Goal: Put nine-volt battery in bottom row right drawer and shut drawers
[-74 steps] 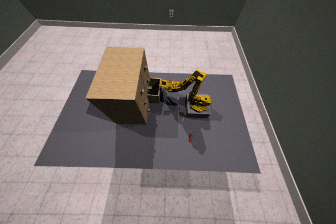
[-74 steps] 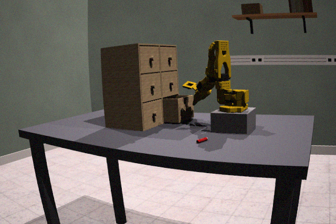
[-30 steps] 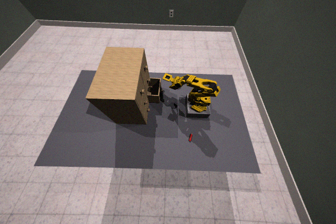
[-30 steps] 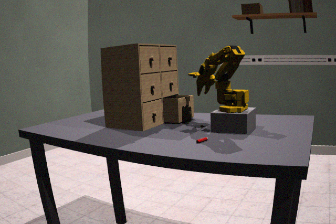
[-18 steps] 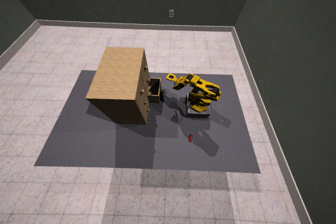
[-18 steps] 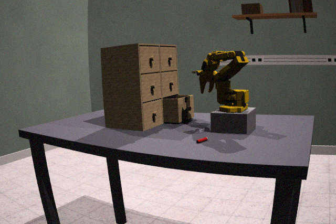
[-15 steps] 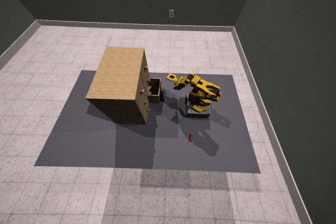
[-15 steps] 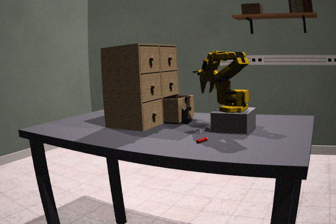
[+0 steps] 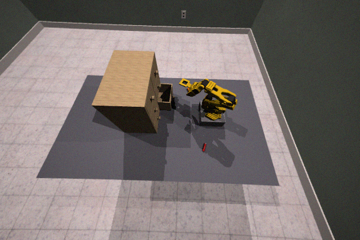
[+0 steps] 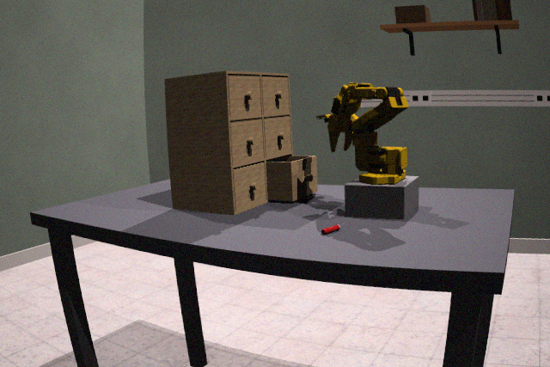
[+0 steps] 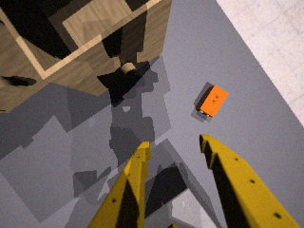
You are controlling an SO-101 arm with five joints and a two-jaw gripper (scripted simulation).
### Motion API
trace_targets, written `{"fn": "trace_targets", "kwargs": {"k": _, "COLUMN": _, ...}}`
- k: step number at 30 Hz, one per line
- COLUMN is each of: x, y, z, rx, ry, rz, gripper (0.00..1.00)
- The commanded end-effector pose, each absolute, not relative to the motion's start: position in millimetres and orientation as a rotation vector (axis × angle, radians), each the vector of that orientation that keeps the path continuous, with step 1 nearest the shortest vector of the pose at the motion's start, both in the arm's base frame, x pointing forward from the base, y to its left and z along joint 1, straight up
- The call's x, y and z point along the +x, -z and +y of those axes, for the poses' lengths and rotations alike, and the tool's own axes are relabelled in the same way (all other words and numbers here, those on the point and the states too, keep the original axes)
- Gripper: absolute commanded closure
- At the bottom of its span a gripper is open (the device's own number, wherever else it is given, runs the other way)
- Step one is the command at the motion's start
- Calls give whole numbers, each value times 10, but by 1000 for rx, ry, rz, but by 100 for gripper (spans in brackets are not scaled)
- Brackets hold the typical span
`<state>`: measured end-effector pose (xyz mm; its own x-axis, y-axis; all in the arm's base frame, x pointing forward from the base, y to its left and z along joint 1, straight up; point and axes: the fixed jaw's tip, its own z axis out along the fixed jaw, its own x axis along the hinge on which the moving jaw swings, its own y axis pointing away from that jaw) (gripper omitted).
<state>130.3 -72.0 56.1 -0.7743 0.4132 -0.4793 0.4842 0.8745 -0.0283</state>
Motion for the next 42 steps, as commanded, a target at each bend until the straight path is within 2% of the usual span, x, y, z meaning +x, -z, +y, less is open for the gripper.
{"fn": "trace_targets", "kwargs": {"k": 1, "x": 1308, "y": -598, "z": -740, "rx": 680, "ry": 210, "rz": 2551, "gripper": 79}}
{"fn": "trace_targets", "kwargs": {"k": 17, "x": 1308, "y": -598, "z": -740, "rx": 680, "ry": 210, "rz": 2551, "gripper": 79}}
{"fn": "trace_targets", "kwargs": {"k": 24, "x": 1341, "y": -1264, "z": -767, "rx": 632, "ry": 283, "rz": 2332, "gripper": 77}}
{"fn": "trace_targets", "kwargs": {"k": 32, "x": 1109, "y": -1923, "z": -624, "rx": 576, "ry": 354, "rz": 2081, "gripper": 74}}
{"fn": "trace_targets", "kwargs": {"k": 42, "x": 1057, "y": -1999, "z": -591, "rx": 567, "ry": 363, "rz": 2045, "gripper": 72}}
